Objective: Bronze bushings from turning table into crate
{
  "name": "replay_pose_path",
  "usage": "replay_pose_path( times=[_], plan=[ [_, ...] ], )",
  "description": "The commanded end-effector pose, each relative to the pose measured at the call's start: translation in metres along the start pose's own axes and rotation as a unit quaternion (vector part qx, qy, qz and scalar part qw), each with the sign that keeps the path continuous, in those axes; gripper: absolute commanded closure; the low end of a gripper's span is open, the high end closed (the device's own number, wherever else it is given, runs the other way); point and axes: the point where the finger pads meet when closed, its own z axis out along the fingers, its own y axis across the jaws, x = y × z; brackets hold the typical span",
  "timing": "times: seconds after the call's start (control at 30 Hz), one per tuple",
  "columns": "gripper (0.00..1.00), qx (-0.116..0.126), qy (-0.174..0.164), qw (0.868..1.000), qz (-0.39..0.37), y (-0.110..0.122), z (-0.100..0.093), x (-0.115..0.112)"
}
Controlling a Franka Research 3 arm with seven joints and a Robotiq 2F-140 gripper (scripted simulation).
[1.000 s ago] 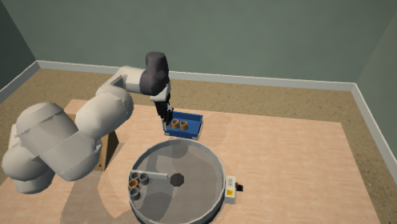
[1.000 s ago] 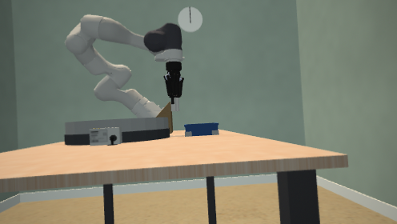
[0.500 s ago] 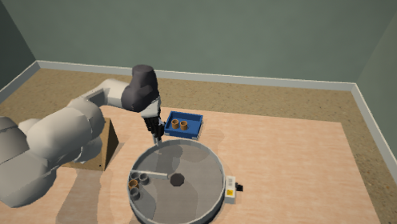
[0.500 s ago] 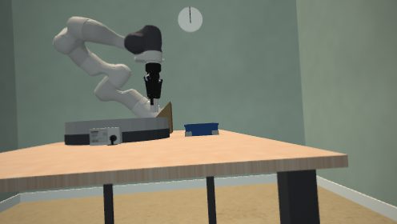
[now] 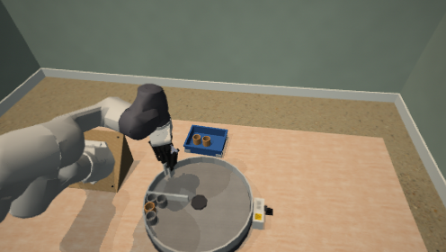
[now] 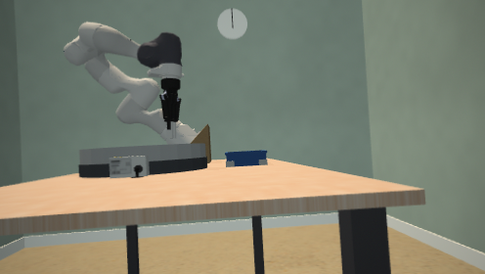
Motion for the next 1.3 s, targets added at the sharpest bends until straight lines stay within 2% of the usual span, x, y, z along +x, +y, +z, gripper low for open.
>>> replay_pose_path(
  times=[0.0, 0.07, 0.47, 0.53, 0.97, 1.27],
  plan=[
    [0.90, -0.011, -0.016, 0.997, -0.077, 0.002, -0.001, 0.007],
    [0.90, -0.011, -0.016, 0.996, -0.089, -0.001, 0.000, 0.020],
    [0.90, -0.010, -0.016, 0.992, -0.128, -0.010, 0.002, 0.062],
    [0.90, -0.010, -0.016, 0.992, -0.128, -0.010, 0.002, 0.062],
    [0.90, -0.009, -0.016, 0.983, -0.180, -0.021, 0.003, 0.118],
    [0.90, -0.009, -0.018, 0.981, -0.194, -0.023, 0.004, 0.132]
  ],
)
